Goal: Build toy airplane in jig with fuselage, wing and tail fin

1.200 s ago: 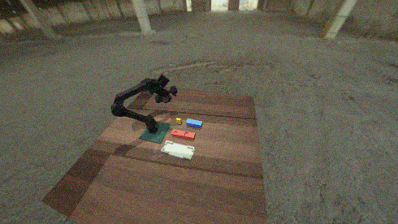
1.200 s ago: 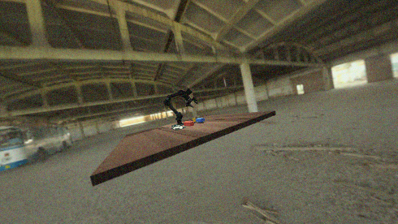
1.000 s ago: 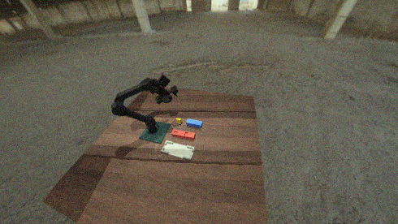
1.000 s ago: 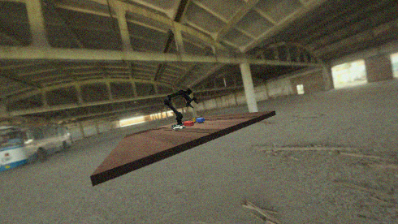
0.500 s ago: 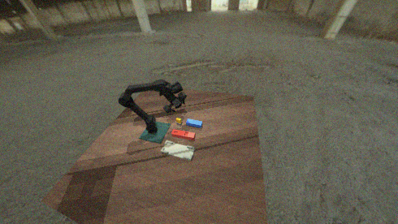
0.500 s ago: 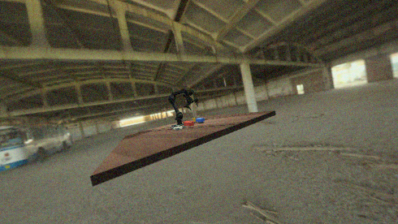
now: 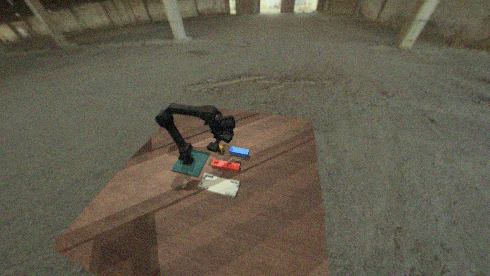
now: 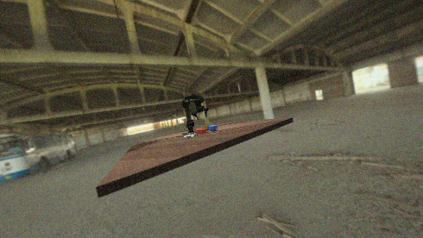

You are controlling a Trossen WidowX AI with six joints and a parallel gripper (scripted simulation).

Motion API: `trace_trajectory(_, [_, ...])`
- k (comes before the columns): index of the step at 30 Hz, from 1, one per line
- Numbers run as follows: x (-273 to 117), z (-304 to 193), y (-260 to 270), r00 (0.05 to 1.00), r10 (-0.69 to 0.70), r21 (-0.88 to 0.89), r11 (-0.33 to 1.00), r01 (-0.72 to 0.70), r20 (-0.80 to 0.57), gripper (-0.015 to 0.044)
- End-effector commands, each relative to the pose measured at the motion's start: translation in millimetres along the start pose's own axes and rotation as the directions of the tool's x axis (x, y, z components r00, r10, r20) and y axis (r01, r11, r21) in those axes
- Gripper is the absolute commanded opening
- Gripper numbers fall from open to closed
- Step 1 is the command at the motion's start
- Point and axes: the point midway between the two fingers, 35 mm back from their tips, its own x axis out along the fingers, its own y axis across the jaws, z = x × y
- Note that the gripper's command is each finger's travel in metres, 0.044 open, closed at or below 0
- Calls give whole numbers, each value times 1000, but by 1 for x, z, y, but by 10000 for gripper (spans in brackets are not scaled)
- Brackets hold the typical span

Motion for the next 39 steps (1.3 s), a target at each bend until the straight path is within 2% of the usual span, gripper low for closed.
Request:
trace_trajectory(1, [14, 26, -52, 990, -105, -262, 962, 77, -94, 440])
trace_trajectory(12, [14, 26, -52, 990, -105, -262, 962, 77, -94, 440])
trace_trajectory(14, [23, 26, -53, 990, -105, -262, 962, 77, -94, 440])
trace_trajectory(18, [65, 21, -57, 990, -105, -262, 962, 77, -94, 440])
trace_trajectory(39, [96, 19, -61, 990, -105, -262, 962, 77, -94, 440])
